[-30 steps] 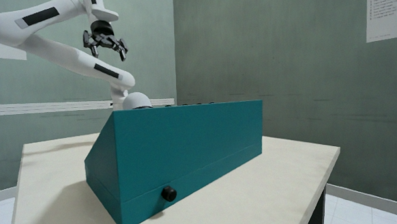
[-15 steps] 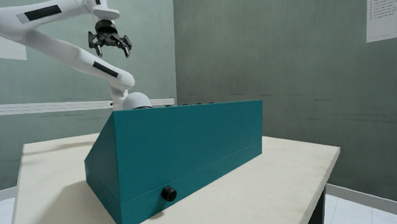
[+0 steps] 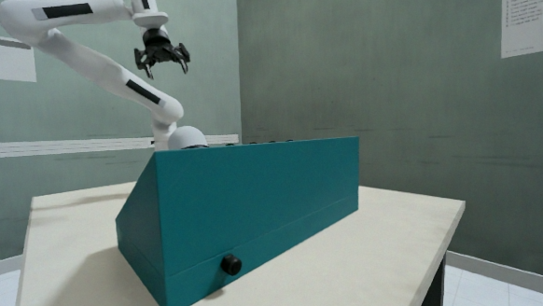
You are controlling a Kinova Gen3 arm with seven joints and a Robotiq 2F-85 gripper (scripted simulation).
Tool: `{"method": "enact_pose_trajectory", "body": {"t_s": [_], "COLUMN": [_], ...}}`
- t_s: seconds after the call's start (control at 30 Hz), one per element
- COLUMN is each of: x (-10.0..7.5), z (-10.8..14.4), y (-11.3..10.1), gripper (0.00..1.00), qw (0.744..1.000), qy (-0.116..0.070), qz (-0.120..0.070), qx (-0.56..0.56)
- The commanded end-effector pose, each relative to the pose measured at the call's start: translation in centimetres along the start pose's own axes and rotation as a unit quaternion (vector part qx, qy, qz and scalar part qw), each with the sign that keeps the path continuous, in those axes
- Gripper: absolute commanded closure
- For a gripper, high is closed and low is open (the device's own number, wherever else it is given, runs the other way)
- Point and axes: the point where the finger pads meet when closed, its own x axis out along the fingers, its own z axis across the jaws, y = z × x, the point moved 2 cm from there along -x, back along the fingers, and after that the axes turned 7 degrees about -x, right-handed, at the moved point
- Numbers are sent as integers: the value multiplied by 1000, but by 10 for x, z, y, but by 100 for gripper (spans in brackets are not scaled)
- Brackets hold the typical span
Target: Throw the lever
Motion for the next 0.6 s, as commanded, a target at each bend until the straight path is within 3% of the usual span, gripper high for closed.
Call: {"method": "enact_pose_trajectory", "body": {"t_s": [0.0,0.57], "x": [-5,-3], "z": [-14,-54], "y": [-6,-20], "gripper": [0,0], "qw": [998,974], "qy": [-4,-8], "qz": [7,8], "qx": [60,224]}}
